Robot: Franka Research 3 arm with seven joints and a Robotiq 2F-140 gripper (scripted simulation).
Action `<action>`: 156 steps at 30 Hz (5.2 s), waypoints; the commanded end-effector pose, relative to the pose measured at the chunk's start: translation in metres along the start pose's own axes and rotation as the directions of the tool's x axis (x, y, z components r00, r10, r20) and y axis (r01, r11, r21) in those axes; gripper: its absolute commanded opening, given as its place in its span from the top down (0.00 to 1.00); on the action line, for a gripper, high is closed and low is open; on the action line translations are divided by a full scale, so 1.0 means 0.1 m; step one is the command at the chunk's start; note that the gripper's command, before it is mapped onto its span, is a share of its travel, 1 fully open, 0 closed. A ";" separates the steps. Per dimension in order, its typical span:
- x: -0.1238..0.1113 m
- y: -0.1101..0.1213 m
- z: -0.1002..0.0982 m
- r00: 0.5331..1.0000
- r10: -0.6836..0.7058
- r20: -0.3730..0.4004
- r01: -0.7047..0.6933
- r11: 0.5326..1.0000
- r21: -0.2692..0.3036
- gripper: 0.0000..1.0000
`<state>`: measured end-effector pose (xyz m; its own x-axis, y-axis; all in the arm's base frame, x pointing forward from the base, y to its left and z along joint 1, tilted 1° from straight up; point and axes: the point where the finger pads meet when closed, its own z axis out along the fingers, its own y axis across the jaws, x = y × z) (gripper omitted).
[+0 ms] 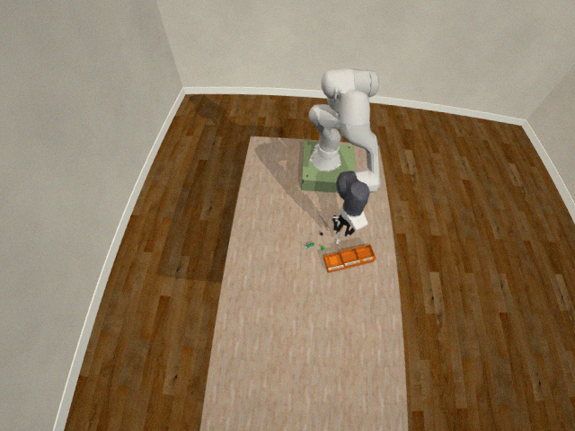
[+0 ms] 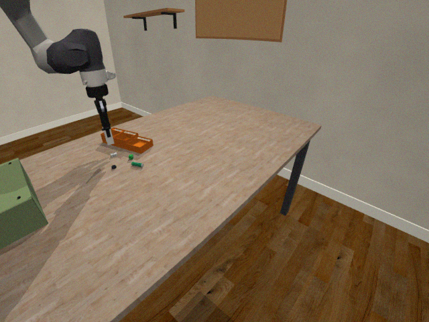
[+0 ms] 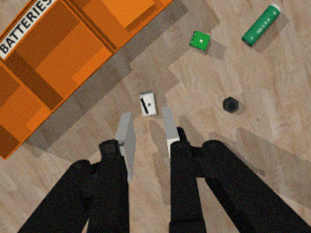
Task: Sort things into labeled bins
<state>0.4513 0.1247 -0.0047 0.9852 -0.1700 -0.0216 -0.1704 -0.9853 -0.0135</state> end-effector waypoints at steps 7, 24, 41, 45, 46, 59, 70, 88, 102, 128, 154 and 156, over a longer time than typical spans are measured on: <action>0.02 -0.01 0.29 1.000 0.006 -0.003 -0.006 1.000 0.000 0.82; 0.06 -0.03 0.56 1.000 0.006 -0.003 -0.006 1.000 0.000 0.82; 0.03 -0.02 0.64 1.000 0.006 -0.003 -0.006 1.000 0.000 0.82; 0.02 -0.01 0.64 1.000 0.006 -0.003 -0.006 1.000 0.000 0.82; 0.02 -0.01 0.64 1.000 0.006 -0.003 -0.006 1.000 0.000 0.82; 0.02 -0.01 0.64 1.000 0.006 -0.003 -0.006 1.000 0.000 0.94; 0.02 -0.01 0.64 1.000 0.006 -0.003 -0.006 1.000 0.000 0.94; 0.02 -0.01 0.41 1.000 0.006 -0.003 -0.006 1.000 0.000 0.94; 0.01 -0.01 0.04 1.000 0.006 -0.003 -0.006 1.000 0.000 0.94; 0.01 -0.01 0.04 1.000 0.006 -0.003 -0.006 1.000 0.000 0.94; 0.01 -0.01 0.04 1.000 0.006 -0.003 -0.006 1.000 0.000 0.94; 0.01 -0.01 0.04 1.000 0.006 -0.003 -0.006 1.000 0.000 0.94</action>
<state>0.4541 0.1256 -0.0086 0.9838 -0.1785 -0.0158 -0.1787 -0.9838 -0.0137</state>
